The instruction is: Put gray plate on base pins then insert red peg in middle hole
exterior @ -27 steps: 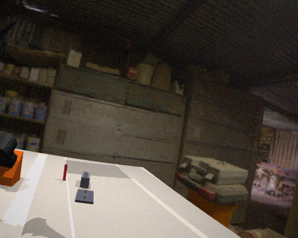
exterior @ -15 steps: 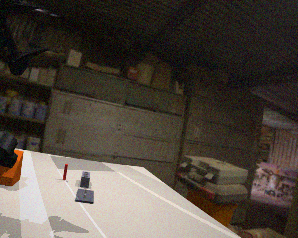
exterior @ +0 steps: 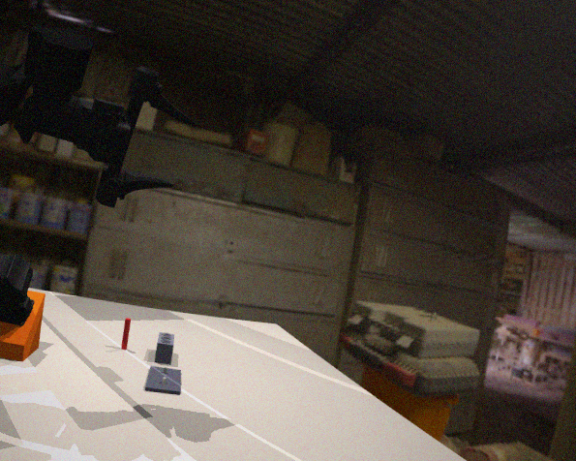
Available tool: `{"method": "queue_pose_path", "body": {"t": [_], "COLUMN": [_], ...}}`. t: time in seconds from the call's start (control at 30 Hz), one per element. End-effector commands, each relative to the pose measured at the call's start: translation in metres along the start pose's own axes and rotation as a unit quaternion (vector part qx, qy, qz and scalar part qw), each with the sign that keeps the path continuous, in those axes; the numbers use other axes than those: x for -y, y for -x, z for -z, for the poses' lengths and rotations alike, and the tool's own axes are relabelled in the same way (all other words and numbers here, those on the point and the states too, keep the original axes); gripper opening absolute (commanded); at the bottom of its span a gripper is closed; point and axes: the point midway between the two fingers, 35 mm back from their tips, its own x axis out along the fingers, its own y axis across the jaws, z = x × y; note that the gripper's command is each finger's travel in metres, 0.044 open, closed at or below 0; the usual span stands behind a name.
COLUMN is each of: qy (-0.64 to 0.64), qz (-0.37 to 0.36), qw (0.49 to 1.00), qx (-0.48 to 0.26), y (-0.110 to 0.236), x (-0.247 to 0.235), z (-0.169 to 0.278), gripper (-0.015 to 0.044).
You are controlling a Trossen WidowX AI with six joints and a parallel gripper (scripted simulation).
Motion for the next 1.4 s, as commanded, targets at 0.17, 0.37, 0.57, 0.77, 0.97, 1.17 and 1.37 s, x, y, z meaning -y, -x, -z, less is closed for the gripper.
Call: {"method": "queue_pose_path", "body": {"t": [0.17, 0.37, 0.57, 0.77, 0.97, 1.17, 1.37], "qy": [0.262, 0.438, 0.585, 0.692, 0.742, 0.728, 0.727], "qz": [0.189, 0.275, 0.321, 0.327, 0.293, 0.233, 0.231], "qw": [0.938, 0.824, 0.659, 0.446, 0.202, -0.036, -0.044], "qx": [-0.127, -0.233, -0.348, -0.464, -0.568, -0.643, -0.646], "y": [-0.108, -0.151, -0.176, -0.187, -0.186, -0.173, -0.172], "x": [0.08, 0.14, 0.201, 0.26, 0.317, 0.367, 0.368], "z": [0.066, 0.11, 0.151, 0.189, 0.221, 0.246, 0.247], "gripper": [0.044, 0.044, 0.044, 0.044, 0.044, 0.044, 0.044]}}
